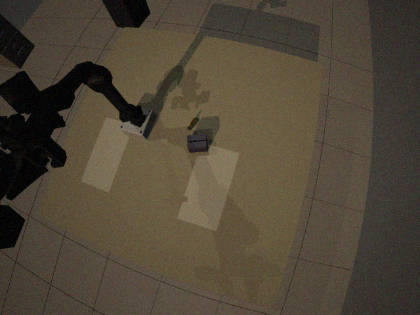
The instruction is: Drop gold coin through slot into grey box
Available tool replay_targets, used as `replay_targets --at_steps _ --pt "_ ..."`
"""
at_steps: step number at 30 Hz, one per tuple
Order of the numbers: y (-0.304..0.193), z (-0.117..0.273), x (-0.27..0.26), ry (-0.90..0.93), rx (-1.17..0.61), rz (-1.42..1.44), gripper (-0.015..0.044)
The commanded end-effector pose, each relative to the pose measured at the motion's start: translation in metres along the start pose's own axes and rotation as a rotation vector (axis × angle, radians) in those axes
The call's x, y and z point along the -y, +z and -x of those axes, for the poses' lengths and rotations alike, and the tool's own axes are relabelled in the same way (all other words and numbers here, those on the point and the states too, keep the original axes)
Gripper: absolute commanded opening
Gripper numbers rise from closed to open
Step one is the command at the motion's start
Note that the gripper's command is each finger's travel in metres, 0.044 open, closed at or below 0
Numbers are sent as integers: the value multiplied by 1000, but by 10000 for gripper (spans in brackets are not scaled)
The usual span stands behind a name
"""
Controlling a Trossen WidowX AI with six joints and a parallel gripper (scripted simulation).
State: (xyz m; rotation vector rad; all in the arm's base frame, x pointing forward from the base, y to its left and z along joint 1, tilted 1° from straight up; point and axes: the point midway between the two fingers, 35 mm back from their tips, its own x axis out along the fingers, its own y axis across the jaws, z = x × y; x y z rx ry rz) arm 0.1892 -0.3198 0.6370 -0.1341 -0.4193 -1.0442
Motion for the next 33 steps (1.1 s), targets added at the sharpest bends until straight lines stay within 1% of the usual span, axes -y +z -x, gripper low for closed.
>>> replay_targets --at_steps 1,4,8,15,20,25,29,33 --pt "-57 -1 -43 106 -161 53 161" --pt "-97 6 -75 196 -273 103 161" --pt "-148 26 -120 330 -413 184 161" --pt "-226 86 -191 595 -621 352 161" --pt "-274 146 -232 810 -742 493 161" --pt "-314 218 -262 1045 -840 652 161" --pt "-340 282 -274 1249 -899 794 161" --pt "-360 348 -275 1465 -939 948 161"
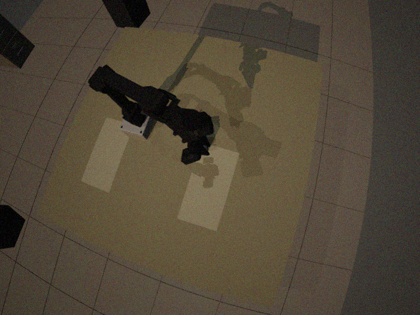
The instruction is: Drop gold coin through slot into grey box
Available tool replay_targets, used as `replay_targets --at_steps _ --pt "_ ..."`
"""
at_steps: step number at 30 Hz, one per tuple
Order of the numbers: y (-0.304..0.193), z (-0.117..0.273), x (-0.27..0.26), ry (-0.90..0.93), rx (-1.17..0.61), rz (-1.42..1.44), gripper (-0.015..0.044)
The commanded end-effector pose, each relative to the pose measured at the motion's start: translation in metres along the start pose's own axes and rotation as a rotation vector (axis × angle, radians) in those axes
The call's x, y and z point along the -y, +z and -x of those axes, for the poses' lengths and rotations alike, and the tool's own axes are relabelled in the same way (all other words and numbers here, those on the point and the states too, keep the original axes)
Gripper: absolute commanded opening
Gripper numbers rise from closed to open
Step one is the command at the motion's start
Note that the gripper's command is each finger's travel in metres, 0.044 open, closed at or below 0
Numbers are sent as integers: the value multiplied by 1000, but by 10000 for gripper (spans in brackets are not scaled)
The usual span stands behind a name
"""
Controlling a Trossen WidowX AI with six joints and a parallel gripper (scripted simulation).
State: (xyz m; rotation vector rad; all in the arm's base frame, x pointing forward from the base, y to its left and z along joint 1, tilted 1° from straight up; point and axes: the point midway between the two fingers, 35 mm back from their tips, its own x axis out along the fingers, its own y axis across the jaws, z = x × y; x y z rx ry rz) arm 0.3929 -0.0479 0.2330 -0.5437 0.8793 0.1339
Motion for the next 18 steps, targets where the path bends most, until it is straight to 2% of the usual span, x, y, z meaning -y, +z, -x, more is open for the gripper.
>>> replay_targets --at_steps 1,11,18 --pt "-19 -15 -71 177 -97 205 161" --pt "-97 -6 -210 563 -308 729 161" --pt "-105 -1 -230 616 -335 808 161"
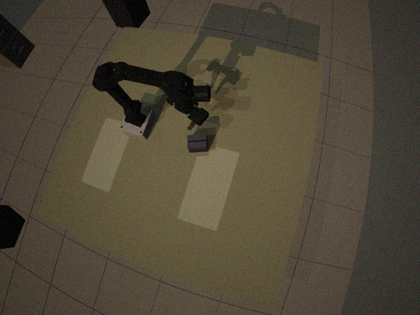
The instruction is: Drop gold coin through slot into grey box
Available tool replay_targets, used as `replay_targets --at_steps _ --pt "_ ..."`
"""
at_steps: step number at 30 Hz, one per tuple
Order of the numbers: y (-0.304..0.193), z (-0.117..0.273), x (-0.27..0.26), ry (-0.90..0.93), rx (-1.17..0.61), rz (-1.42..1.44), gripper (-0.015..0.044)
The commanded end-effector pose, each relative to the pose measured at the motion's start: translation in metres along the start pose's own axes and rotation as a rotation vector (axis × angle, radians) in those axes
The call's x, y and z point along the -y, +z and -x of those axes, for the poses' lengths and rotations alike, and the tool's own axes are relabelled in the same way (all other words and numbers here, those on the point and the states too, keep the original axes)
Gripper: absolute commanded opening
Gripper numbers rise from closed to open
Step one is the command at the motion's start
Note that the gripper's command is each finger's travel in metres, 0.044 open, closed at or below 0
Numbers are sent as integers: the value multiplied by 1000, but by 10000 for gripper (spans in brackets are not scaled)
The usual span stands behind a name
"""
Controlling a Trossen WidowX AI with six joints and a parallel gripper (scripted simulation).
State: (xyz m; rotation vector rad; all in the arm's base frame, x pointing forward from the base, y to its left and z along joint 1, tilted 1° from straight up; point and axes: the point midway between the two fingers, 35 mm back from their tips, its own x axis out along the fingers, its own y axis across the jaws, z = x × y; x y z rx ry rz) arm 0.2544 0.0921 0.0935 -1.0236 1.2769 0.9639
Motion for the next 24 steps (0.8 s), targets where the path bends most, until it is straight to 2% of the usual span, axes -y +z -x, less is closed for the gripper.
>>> replay_targets --at_steps 1,7,11,24 --pt "1 -5 -11 35 -19 40 161" --pt "6 -8 -9 35 -18 40 161" --pt "6 -41 -11 35 -19 40 161" --pt "4 -56 -13 35 -19 40 161"
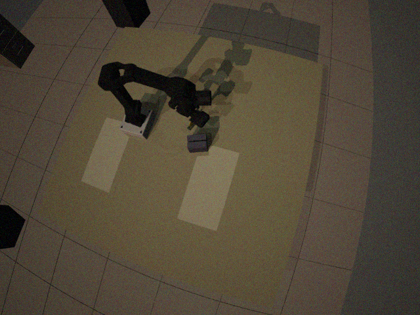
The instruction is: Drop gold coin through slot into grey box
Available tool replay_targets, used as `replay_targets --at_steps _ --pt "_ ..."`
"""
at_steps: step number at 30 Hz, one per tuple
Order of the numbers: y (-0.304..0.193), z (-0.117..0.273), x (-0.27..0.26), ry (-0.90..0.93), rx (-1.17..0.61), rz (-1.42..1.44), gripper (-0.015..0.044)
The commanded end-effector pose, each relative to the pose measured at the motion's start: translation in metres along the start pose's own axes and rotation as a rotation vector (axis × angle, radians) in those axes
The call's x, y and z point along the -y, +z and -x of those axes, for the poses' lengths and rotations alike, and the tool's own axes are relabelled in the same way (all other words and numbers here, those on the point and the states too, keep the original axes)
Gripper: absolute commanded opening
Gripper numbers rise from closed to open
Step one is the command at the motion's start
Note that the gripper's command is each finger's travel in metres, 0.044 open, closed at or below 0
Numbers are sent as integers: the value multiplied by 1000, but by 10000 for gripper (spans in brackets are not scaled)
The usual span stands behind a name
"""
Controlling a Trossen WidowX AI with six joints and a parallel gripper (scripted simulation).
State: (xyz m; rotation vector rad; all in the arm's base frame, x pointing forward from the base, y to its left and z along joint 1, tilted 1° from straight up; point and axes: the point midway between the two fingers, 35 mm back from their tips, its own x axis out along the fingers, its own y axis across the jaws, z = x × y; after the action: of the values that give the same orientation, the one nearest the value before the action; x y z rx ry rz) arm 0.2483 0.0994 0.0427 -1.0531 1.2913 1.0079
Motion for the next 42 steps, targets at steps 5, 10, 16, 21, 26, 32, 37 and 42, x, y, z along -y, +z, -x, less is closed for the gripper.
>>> replay_targets --at_steps 5,10,16,21,26,32,37,42 --pt "0 -13 -2 10 -1 -3 161" --pt "0 -21 -1 10 -1 -3 161" --pt "0 -30 -1 10 -1 -3 161" --pt "0 -38 -1 10 -1 -3 161" --pt "0 -46 -2 10 -1 -3 161" --pt "0 -56 -3 10 -1 -3 161" --pt "-1 -60 -3 10 -1 -3 161" --pt "-1 -60 -3 10 -1 -3 29"
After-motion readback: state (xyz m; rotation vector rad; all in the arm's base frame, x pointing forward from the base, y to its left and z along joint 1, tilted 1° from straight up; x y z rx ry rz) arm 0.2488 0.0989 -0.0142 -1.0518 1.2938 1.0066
